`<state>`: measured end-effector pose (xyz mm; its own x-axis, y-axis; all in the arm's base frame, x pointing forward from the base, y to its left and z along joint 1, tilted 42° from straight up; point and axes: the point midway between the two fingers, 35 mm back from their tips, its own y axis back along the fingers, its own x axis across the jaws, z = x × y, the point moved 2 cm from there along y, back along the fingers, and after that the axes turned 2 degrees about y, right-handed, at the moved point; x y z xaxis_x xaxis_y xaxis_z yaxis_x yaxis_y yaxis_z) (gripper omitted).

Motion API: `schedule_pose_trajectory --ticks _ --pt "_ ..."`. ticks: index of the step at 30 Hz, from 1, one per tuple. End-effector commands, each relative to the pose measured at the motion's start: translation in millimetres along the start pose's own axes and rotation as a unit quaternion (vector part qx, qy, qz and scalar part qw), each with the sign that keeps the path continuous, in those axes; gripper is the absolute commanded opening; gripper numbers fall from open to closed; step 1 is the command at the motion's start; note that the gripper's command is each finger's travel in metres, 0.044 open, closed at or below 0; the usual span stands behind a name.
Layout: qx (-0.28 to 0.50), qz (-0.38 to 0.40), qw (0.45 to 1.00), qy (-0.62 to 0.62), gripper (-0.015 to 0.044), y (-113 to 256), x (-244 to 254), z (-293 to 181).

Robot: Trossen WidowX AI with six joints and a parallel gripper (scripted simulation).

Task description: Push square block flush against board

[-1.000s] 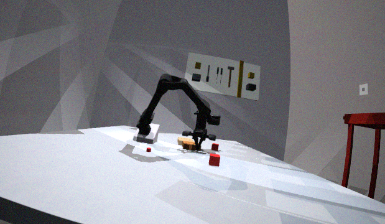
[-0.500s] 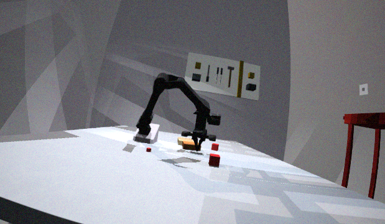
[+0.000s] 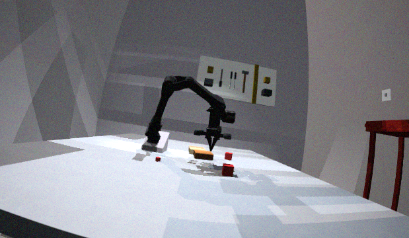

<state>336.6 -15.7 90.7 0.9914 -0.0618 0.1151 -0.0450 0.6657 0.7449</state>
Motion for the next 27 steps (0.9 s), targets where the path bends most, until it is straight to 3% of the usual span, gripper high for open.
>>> schedule_pose_trajectory --ticks 1,14,27 --pt "0.0 0.0 1.0 0.003 0.0 0.0 0.1 -0.3" --pt "0.002 0.001 0.977 0.213 0.0 2.5 9.5 -25.2" --pt "0.007 0.003 0.906 0.424 0.0 4.0 17.0 -55.2"
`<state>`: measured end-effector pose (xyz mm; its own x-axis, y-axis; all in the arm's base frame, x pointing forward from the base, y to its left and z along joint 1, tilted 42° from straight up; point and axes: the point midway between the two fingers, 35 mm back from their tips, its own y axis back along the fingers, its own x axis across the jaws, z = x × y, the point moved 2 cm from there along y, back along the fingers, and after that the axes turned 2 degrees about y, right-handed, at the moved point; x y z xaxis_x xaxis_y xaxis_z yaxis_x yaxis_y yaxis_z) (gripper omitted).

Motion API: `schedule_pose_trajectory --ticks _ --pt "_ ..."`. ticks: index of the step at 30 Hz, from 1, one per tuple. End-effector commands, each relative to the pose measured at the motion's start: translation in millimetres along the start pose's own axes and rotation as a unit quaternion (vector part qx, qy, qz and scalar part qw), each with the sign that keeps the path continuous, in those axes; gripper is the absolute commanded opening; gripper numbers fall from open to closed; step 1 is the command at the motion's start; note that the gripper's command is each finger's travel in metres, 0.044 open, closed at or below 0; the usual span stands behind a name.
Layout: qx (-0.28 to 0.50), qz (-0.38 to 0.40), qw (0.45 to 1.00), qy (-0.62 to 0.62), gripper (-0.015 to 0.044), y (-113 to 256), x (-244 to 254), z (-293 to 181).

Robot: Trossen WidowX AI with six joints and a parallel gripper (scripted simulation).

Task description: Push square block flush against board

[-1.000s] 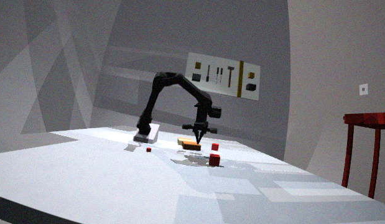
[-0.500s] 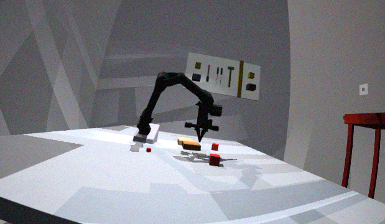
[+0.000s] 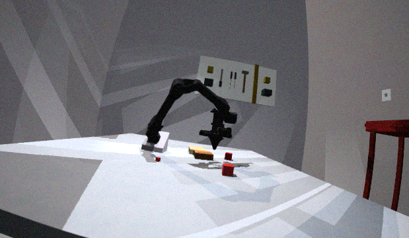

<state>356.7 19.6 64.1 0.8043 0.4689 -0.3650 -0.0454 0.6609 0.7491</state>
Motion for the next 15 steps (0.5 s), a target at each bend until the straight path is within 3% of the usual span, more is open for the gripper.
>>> schedule_pose_trajectory --ticks 1,15 --pt "0.003 0.003 0.997 0.076 0.0 1.2 9.9 -6.6" --pt "0.004 0.002 0.951 0.31 0.0 1.5 34.6 -24.4"
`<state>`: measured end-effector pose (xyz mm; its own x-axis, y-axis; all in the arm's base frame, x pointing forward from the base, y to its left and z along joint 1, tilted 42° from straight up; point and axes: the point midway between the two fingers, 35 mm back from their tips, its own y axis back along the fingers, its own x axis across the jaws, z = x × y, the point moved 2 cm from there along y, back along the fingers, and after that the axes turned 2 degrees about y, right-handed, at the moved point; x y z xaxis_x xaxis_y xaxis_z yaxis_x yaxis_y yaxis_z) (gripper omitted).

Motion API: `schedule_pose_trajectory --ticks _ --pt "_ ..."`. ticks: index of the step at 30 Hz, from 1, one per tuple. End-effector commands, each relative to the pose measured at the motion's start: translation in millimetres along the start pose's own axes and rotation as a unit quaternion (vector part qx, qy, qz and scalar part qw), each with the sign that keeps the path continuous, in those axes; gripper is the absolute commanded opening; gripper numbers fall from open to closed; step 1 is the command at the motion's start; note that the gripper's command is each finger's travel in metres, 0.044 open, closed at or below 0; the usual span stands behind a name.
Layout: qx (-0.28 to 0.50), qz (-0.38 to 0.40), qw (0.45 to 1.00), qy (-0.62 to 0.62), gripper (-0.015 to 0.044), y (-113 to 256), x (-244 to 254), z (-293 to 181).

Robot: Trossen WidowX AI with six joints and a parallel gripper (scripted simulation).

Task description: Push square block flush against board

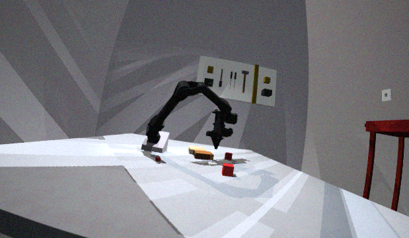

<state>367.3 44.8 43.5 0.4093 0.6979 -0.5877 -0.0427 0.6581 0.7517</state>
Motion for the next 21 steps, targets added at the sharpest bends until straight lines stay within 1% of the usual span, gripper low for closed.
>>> schedule_pose_trajectory --ticks 1,7,14,21 --pt "0.002 0.001 0.997 0.075 0.0 0.7 10.2 -0.9" --pt "0.002 0.0 0.984 0.177 0.0 0.5 22.8 -3.1" --pt "0.003 -0.001 0.957 0.289 0.0 0.0 37.2 -6.4" --pt "0.004 -0.001 0.954 0.3 0.0 -0.1 38.6 -6.7"
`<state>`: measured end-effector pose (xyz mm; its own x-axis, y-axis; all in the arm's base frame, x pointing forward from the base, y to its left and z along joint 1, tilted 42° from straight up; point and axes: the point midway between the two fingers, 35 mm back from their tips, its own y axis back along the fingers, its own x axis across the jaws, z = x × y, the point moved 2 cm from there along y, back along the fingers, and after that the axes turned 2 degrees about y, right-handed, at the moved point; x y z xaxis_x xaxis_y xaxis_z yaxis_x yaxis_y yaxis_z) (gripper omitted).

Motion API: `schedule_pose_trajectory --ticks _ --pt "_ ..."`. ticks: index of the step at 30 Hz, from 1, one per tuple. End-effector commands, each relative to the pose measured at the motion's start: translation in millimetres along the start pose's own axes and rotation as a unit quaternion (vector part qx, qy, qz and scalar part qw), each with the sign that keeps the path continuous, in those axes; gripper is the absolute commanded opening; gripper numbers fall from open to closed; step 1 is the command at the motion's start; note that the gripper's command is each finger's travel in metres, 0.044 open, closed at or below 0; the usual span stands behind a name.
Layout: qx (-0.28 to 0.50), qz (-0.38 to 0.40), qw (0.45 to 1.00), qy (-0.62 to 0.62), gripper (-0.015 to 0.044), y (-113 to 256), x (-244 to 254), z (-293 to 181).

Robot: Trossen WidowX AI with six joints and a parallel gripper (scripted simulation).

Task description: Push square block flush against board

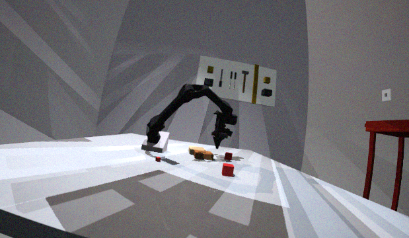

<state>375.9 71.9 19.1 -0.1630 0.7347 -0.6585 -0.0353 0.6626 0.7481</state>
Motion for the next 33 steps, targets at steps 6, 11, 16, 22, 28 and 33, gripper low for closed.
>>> schedule_pose_trajectory --ticks 6,11,16,22,28,33 --pt "0.0 0.001 1.0 0.028 0.0 -54.2 1.7 2.0" --pt "0.0 0.001 1.0 0.028 0.0 -54.2 1.7 1.9" --pt "0.0 0.001 1.0 0.028 0.0 -54.1 1.7 -0.2" --pt "0.0 0.001 1.0 0.028 0.0 -54.0 1.7 -4.2" --pt "0.0 0.001 1.0 0.028 0.0 -53.9 1.6 -8.2" --pt "0.0 0.001 1.0 0.028 0.0 -53.8 1.6 -11.6"
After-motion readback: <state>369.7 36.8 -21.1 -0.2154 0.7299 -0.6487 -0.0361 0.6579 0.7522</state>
